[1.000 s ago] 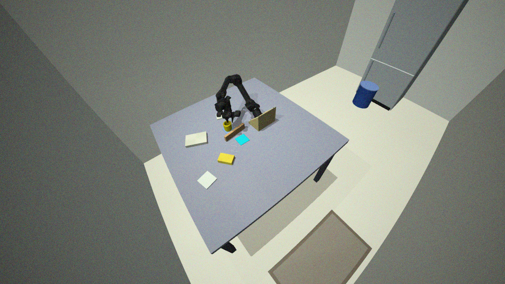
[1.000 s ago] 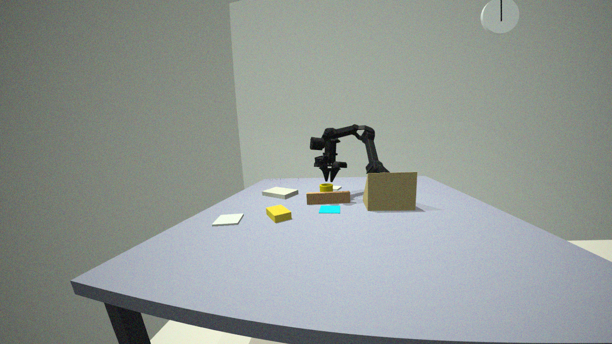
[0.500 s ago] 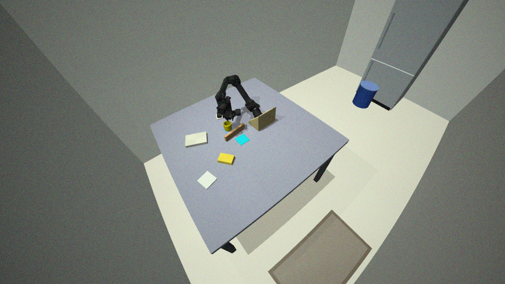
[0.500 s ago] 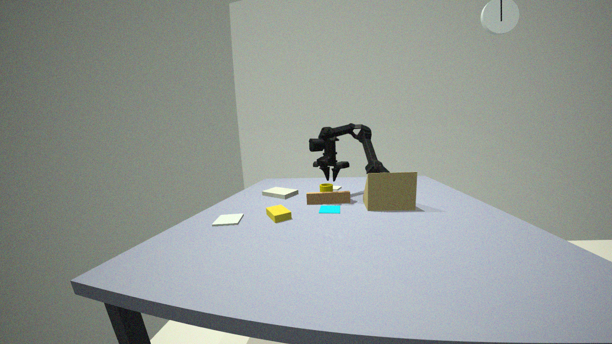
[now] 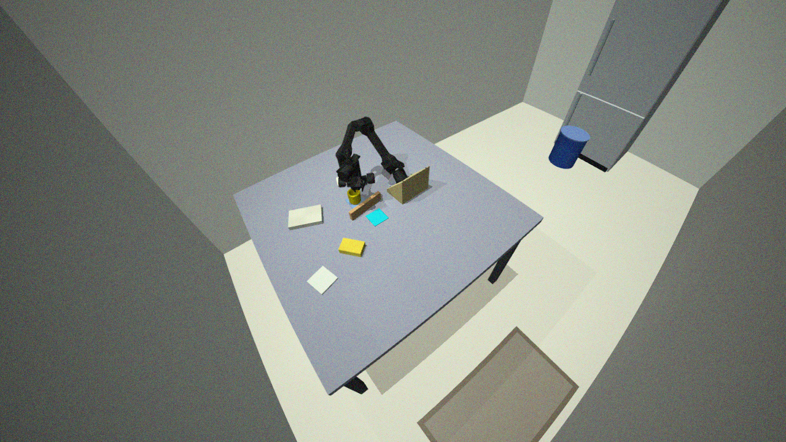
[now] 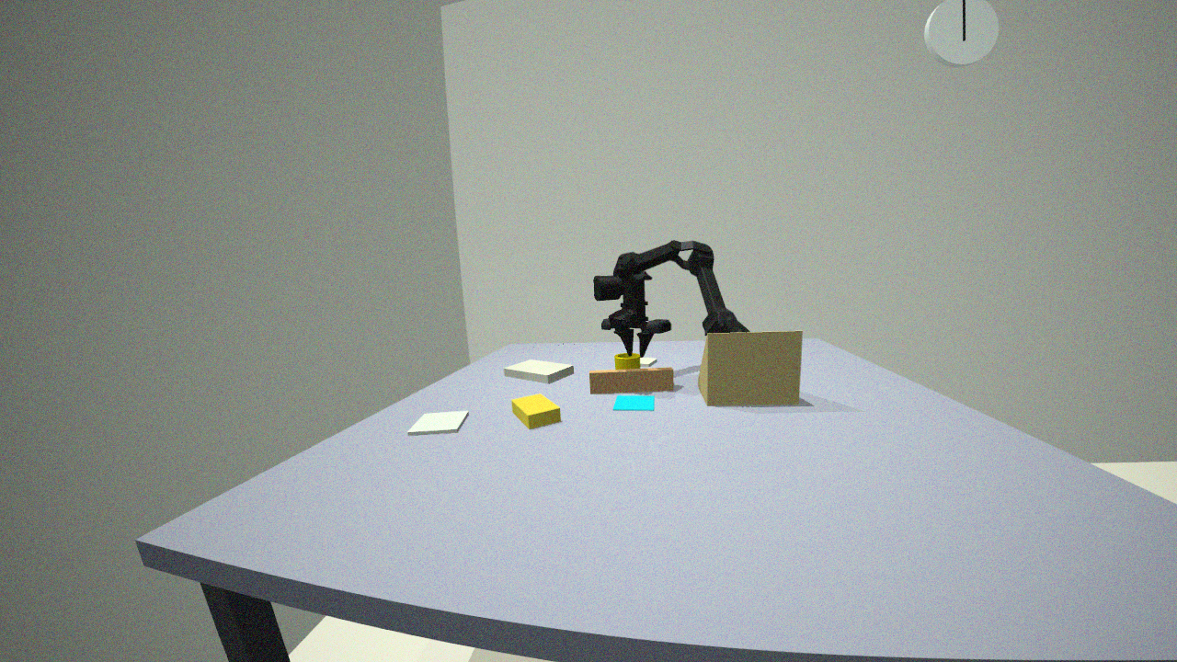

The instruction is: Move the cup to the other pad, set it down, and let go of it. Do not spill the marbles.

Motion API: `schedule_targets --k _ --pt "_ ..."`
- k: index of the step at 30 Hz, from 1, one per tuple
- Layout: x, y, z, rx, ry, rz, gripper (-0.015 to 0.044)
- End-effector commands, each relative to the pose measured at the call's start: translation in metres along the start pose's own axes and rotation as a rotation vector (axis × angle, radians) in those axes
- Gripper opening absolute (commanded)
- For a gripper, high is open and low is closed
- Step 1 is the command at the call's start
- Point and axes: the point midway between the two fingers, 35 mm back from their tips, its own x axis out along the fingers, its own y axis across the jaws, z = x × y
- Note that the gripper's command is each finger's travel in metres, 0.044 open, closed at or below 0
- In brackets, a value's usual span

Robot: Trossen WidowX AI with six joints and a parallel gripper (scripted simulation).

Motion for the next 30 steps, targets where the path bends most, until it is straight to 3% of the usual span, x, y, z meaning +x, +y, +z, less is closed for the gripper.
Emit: schedule_targets --k 1,25,30 --pt "0.007 0.000 0.000 -0.004 0.003 -0.005 0.0167" --pt "0.040 0.000 -0.003 -0.003 0.008 -0.007 0.0167" --pt "0.038 0.001 -0.002 0.001 0.005 -0.002 0.0133"
